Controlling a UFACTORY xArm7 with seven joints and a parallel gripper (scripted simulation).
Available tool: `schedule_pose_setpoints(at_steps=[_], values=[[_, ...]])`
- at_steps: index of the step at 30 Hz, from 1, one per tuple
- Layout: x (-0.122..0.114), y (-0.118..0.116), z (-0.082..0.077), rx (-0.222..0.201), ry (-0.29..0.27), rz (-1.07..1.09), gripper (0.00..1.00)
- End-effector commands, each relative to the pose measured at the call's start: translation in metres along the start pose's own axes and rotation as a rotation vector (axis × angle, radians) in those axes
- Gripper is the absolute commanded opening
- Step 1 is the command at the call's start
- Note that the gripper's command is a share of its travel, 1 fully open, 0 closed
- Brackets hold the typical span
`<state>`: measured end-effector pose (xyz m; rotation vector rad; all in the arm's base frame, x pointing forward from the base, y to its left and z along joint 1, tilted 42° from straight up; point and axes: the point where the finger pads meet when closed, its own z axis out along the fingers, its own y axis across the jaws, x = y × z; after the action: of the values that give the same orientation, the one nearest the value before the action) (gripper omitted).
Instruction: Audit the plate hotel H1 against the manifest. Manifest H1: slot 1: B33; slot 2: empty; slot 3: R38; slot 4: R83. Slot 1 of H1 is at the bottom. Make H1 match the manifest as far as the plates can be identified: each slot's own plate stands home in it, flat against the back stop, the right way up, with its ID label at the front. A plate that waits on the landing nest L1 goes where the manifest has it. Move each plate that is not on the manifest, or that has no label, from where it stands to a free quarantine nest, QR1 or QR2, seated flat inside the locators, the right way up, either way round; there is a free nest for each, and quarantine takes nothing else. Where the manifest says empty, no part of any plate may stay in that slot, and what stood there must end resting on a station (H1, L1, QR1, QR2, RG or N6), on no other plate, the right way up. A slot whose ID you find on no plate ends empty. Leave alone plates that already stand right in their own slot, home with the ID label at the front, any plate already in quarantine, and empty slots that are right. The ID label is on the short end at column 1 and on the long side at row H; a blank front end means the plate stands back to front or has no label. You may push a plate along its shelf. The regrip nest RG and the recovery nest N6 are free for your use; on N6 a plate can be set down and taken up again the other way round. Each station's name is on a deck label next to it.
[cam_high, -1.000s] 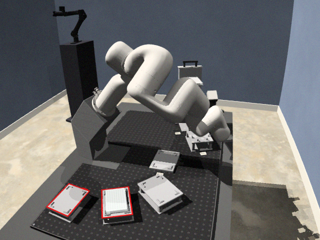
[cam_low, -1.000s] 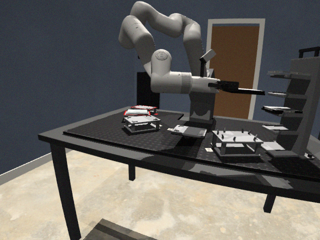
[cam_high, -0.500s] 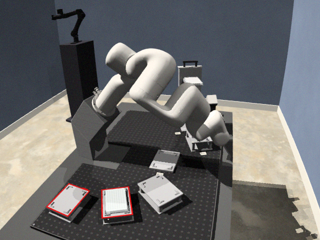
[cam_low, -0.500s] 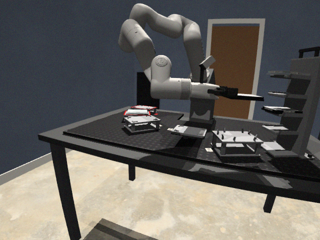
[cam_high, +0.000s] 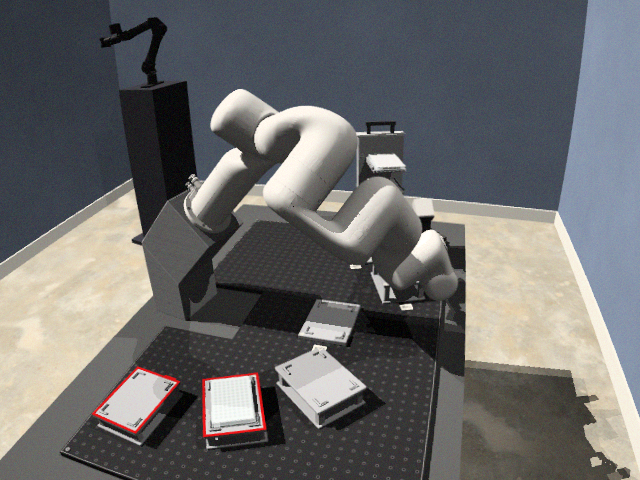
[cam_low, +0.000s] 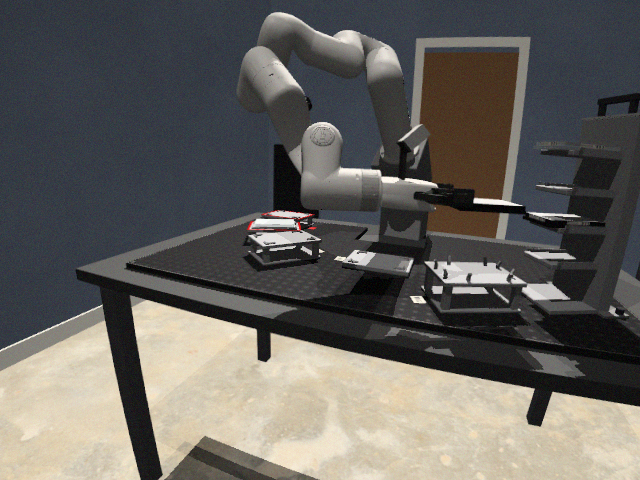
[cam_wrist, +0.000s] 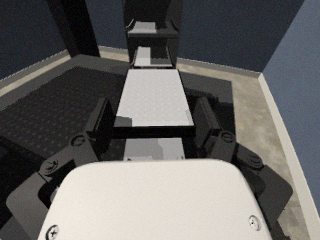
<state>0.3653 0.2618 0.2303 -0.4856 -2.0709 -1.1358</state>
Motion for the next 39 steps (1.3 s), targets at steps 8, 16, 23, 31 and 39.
schedule_pose_setpoints(at_steps=[8, 16, 23, 31, 39], values=[[-0.017, 0.001, 0.0, 0.001, 0.001, -0.002, 0.0], [-0.028, 0.001, 0.0, 0.001, 0.001, -0.002, 0.0], [-0.04, 0.001, 0.0, 0.001, 0.001, -0.002, 0.0], [-0.05, 0.001, 0.0, 0.001, 0.001, -0.002, 0.0], [-0.063, 0.001, 0.0, 0.001, 0.001, -0.002, 0.0]])
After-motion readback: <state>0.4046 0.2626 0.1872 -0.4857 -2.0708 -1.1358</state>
